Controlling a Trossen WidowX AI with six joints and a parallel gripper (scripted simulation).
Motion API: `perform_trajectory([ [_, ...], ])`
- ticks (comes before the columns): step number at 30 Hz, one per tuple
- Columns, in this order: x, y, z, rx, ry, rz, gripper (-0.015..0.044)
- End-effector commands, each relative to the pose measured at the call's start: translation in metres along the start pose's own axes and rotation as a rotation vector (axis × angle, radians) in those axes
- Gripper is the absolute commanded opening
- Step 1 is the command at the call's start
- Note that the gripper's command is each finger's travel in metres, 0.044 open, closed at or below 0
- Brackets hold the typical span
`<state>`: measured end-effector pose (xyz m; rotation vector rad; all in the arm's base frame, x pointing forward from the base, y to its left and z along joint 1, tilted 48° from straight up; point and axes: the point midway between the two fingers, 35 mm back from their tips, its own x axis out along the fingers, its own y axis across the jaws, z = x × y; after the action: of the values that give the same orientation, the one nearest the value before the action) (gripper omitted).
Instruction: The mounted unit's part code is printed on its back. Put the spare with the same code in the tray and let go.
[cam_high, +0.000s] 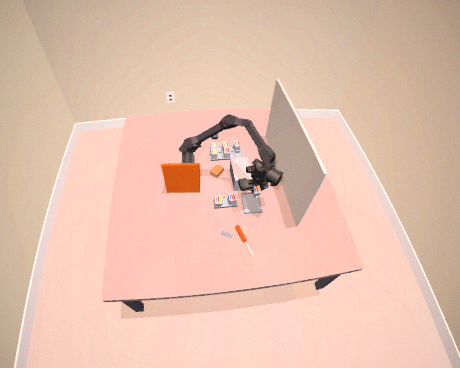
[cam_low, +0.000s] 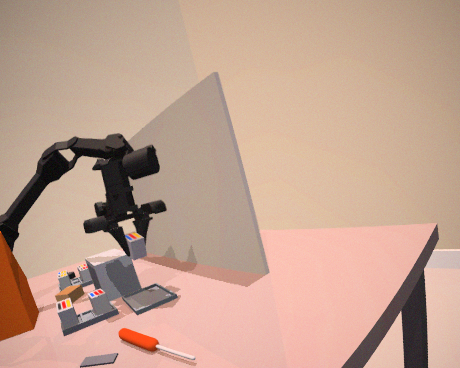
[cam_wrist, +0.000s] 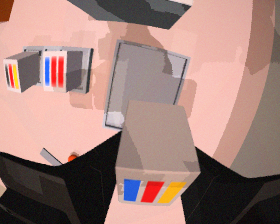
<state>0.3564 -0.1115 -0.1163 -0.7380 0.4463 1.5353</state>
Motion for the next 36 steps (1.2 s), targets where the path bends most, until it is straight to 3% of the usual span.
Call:
perform_trajectory([
  [1, 0.004, 0.0, -0.001, 0.007, -0.002, -0.006, 0.0],
  [36, 0.044, 0.0, 0.001, 0.006, -0.004, -0.007, 0.0],
])
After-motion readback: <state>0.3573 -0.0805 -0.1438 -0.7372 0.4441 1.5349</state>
